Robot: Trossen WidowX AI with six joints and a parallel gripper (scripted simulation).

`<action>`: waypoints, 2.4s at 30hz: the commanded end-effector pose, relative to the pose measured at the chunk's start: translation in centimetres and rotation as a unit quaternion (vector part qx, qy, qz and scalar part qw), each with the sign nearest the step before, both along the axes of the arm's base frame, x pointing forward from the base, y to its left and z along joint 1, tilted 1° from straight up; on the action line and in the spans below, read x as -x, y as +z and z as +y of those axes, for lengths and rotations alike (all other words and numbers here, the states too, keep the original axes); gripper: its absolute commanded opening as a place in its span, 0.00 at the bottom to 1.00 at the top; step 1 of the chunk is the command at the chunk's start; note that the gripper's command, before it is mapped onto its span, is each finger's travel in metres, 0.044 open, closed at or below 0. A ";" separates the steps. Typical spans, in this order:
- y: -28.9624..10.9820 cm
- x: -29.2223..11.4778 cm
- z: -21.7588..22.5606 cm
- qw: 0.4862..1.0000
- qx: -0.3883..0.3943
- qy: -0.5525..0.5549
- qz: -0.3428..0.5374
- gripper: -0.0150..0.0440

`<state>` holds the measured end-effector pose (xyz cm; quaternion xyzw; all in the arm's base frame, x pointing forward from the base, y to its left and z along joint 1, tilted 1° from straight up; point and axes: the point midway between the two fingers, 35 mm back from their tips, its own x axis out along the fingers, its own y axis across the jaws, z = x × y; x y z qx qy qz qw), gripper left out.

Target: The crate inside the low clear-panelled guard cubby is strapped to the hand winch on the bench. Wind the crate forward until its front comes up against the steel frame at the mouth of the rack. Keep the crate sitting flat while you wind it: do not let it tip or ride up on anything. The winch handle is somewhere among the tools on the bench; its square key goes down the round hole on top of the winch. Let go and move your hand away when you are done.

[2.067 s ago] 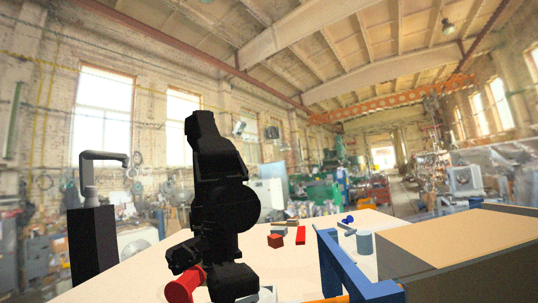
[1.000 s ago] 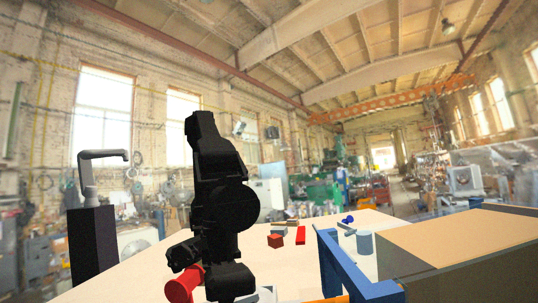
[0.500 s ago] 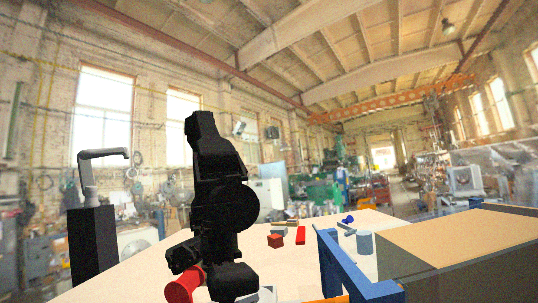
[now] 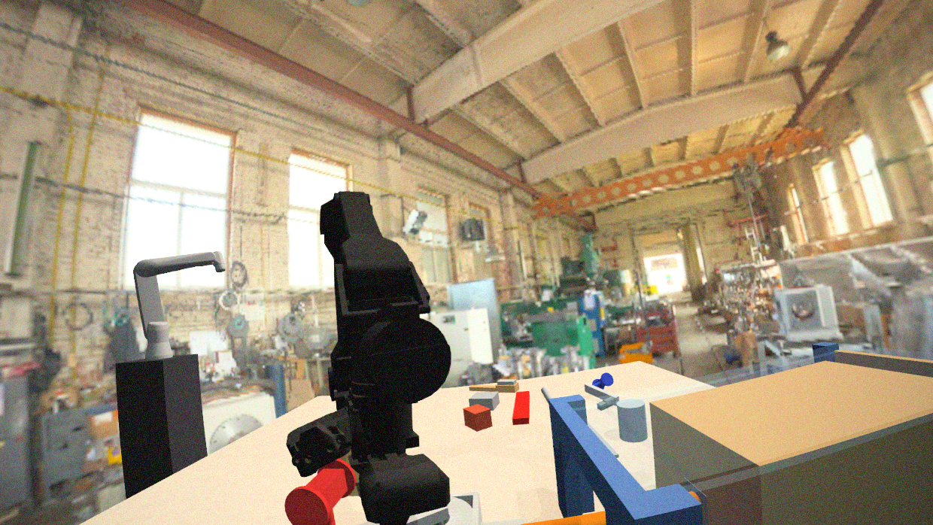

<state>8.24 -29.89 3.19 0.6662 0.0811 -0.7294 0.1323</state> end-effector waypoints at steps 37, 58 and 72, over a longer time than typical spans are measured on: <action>-0.5 0.0 0.1 1.000 -0.004 -0.016 -0.002 0.25; -0.4 0.1 0.5 0.998 -0.004 -0.064 -0.004 0.25; -0.4 0.0 -0.1 1.000 -0.003 -0.007 -0.001 0.25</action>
